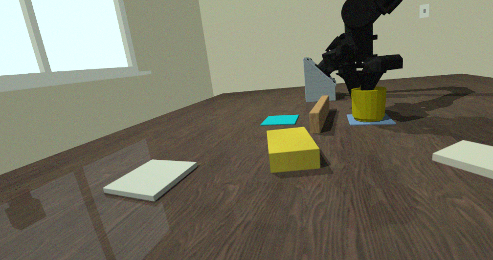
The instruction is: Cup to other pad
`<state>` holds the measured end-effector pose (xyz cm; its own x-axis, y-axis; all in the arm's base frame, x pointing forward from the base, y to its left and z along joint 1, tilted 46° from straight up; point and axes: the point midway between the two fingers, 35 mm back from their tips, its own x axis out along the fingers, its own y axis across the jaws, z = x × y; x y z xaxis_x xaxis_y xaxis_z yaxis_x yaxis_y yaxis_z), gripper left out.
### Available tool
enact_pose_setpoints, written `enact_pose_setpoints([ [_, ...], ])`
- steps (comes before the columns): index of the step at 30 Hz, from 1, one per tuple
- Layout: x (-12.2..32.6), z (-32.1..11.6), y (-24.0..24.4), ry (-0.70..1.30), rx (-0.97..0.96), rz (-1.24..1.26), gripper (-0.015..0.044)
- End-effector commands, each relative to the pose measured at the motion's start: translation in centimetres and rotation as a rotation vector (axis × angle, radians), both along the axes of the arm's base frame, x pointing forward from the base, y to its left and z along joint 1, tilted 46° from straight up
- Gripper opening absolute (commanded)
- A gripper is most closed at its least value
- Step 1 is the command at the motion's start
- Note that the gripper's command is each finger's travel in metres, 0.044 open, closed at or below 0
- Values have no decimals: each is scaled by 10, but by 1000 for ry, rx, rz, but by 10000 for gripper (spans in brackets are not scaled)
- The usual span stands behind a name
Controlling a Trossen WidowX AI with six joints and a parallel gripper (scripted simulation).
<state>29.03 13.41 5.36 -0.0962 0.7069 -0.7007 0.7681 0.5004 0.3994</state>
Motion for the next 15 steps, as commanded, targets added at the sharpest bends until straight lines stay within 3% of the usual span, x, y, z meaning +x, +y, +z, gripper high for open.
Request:
enact_pose_setpoints([
  [1,-1,-2,2,9,3,-2,167],
  [15,-1,-1,1,2,0,1,93],
])
